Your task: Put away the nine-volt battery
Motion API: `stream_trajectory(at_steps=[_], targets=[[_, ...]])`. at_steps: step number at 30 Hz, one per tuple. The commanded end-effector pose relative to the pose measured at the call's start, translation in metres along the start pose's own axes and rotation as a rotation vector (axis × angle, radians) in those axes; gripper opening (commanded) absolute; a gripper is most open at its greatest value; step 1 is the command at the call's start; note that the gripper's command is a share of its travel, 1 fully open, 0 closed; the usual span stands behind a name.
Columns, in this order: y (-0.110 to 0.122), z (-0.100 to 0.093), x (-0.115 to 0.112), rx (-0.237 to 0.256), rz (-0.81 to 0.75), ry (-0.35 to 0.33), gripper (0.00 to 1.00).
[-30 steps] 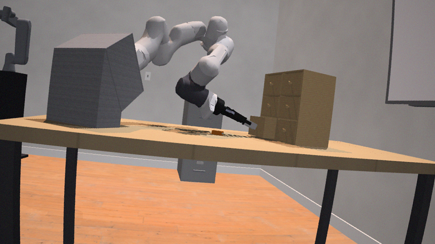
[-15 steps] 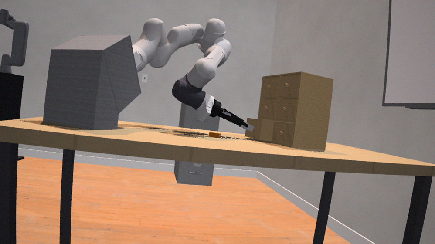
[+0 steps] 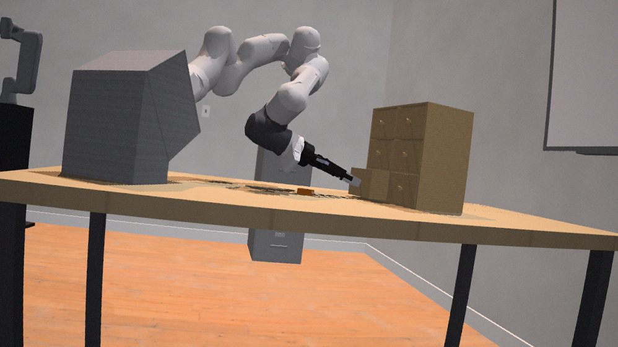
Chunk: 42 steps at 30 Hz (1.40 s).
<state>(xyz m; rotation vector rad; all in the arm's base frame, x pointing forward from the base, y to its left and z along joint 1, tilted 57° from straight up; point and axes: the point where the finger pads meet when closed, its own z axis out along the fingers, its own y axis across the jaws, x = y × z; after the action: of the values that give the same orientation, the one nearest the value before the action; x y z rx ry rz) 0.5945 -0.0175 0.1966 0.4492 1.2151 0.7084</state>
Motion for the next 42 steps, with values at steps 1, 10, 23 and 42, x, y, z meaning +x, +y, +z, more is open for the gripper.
stream_trajectory(at_steps=[1,10,23,42], targets=[[0.000,-0.001,0.000,-0.002,-0.004,0.000,0.13],[0.000,-0.001,0.000,-0.002,-0.004,0.000,0.20],[0.000,-0.031,0.011,-0.002,-0.004,0.000,0.20],[0.000,-0.086,-0.019,-0.002,-0.004,0.000,0.20]])
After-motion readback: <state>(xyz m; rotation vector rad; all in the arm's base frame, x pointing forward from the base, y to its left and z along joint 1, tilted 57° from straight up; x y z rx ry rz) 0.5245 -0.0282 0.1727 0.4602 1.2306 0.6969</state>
